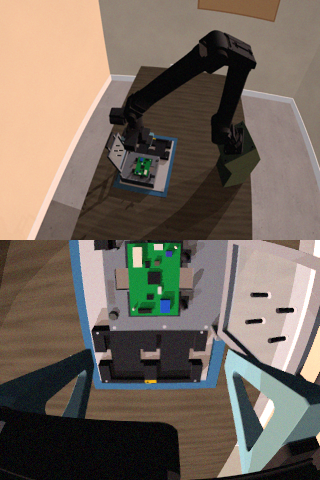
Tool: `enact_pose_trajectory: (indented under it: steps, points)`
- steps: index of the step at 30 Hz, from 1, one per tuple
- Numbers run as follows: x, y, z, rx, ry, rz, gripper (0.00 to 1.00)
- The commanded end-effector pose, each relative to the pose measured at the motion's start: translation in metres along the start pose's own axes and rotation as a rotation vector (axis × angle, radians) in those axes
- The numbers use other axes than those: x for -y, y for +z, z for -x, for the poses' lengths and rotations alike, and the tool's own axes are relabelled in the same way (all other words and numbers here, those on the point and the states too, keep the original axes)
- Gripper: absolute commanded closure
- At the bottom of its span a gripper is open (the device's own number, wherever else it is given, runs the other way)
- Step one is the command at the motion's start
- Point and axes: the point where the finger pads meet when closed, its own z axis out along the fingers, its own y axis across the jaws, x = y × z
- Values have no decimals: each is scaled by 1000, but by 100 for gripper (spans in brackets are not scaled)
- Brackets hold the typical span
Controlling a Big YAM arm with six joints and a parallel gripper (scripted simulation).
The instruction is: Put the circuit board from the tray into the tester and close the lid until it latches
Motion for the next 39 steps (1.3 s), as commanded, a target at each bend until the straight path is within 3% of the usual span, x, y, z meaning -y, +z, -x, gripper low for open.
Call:
enact_pose_trajectory:
  steps: [1, 12, 23, 24, 39]
  points:
    - [18, -24, 0, 0, -11, -38, 8]
    - [20, -59, 0, 0, -13, -45, 8]
    - [8, -52, -1, -1, -6, -10, 8]
    - [7, -52, -1, -1, -6, -10, 52]
    - [5, -50, -2, -1, -4, -6, 52]
